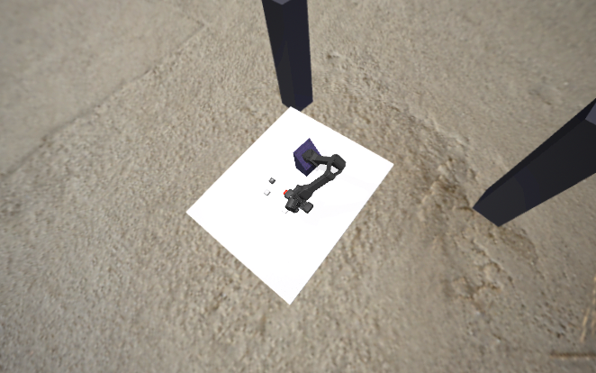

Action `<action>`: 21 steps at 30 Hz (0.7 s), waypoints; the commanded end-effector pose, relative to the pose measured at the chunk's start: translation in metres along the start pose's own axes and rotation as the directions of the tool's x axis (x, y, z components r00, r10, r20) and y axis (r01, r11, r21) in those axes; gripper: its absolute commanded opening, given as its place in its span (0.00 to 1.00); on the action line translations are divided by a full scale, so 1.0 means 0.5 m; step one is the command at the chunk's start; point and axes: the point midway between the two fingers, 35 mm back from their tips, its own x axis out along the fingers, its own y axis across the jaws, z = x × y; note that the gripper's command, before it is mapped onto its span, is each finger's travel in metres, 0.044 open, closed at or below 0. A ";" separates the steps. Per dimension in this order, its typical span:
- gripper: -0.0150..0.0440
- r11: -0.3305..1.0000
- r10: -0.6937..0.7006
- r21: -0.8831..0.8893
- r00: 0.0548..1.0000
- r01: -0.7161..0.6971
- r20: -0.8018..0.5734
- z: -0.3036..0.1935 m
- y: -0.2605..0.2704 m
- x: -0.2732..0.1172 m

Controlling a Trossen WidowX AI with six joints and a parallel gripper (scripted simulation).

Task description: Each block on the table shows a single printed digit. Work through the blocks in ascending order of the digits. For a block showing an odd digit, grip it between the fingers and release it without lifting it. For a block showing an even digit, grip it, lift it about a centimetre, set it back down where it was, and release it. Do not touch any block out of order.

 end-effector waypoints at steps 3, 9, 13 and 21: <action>0.46 1.000 0.004 -0.006 1.000 -0.004 0.000 0.000 0.003 -0.006; 0.46 1.000 0.004 -0.006 1.000 -0.004 0.000 0.000 0.003 -0.006; 0.46 1.000 0.004 -0.006 1.000 -0.004 0.000 0.000 0.003 -0.004; 0.46 1.000 0.004 -0.006 1.000 -0.004 0.000 0.000 0.003 0.017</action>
